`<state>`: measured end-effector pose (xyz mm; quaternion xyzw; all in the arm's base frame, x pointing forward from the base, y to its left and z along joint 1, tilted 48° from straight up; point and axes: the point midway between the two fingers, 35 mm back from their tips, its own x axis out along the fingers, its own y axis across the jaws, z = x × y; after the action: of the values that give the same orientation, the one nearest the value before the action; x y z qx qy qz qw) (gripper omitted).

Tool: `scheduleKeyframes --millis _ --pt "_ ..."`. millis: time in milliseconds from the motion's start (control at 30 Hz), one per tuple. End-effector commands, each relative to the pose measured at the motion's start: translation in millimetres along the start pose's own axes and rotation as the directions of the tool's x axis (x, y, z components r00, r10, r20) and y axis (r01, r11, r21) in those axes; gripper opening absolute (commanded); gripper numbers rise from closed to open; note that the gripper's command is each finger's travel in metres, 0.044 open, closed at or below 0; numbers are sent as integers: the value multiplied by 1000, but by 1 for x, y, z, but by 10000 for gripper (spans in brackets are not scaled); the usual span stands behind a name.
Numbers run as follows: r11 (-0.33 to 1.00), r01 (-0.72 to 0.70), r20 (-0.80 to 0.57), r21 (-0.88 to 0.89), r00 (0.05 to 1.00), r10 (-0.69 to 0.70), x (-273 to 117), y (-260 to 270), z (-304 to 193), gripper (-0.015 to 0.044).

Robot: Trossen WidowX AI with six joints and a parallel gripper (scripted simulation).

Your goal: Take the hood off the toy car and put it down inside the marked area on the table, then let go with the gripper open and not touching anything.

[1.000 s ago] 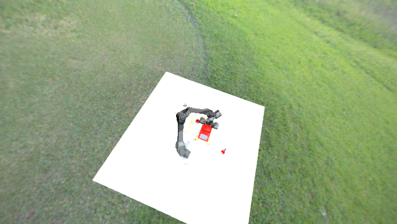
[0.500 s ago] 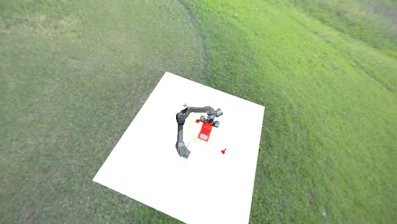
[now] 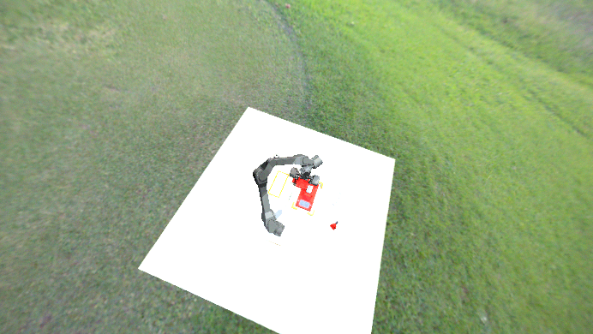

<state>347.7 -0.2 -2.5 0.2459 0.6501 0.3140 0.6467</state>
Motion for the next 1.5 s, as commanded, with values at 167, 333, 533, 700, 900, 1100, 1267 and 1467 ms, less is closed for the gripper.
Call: scheduleKeyframes --millis 167,333,533,700,900,1100,1267,1467 --pt "1000 -2 1 7 1000 2 -3 36 -3 0" --pt "1000 -2 1 7 1000 2 -3 55 -5 0" --pt "1000 -3 2 5 1000 3 -4 78 -9 0" --pt "1000 -5 2 4 1000 5 -4 97 -14 0" --pt "1000 -9 2 3 1000 9 -5 119 -21 0" --pt "1000 -15 2 1 1000 15 -5 139 -30 0" --pt "1000 -20 1 0 1000 20 -5 155 -37 0" --pt "1000 -21 0 -1 1000 21 -4 159 -39 0"
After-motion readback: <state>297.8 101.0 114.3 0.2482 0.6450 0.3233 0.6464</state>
